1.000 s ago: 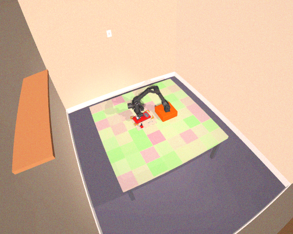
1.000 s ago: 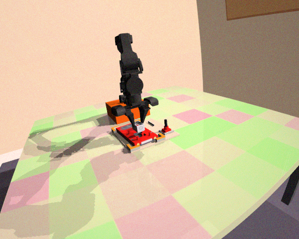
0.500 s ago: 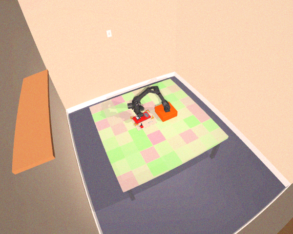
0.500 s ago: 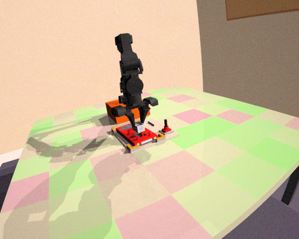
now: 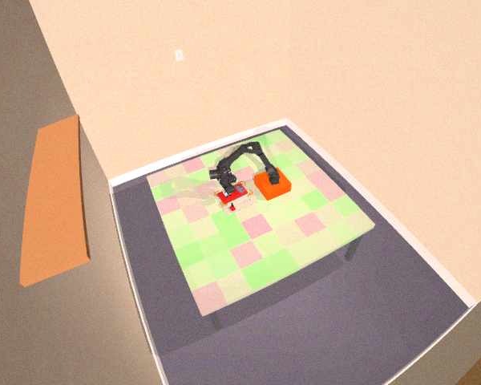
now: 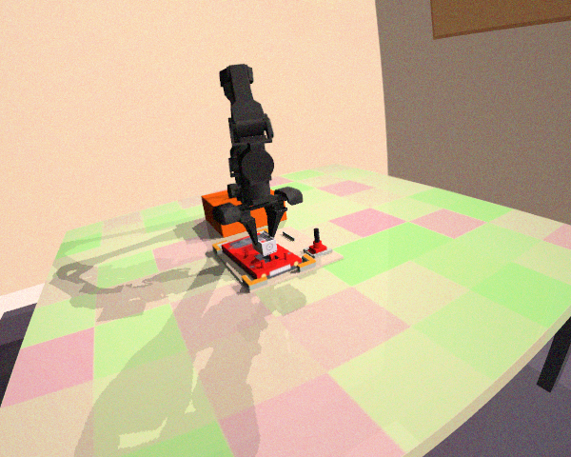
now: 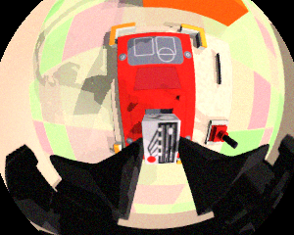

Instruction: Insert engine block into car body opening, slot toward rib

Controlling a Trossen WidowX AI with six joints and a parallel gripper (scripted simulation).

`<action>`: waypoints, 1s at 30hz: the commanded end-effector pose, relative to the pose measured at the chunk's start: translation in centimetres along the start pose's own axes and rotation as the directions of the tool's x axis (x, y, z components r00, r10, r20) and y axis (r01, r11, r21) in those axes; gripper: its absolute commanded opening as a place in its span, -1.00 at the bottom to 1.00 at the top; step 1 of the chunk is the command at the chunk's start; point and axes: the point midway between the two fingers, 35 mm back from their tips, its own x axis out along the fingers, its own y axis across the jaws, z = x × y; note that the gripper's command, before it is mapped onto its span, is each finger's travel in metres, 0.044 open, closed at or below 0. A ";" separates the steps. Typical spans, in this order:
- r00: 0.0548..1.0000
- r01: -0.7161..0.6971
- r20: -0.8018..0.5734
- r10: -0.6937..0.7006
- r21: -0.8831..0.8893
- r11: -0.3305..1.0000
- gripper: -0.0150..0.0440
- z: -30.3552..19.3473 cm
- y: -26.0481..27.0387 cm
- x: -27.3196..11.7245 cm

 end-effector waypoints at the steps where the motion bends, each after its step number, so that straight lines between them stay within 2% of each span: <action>1: 1.000 0.002 0.000 -0.002 -0.019 1.000 0.05 0.0 0.0 0.2; 30: 1.000 0.002 0.000 -0.002 -0.001 1.000 0.05 0.0 -0.1 0.7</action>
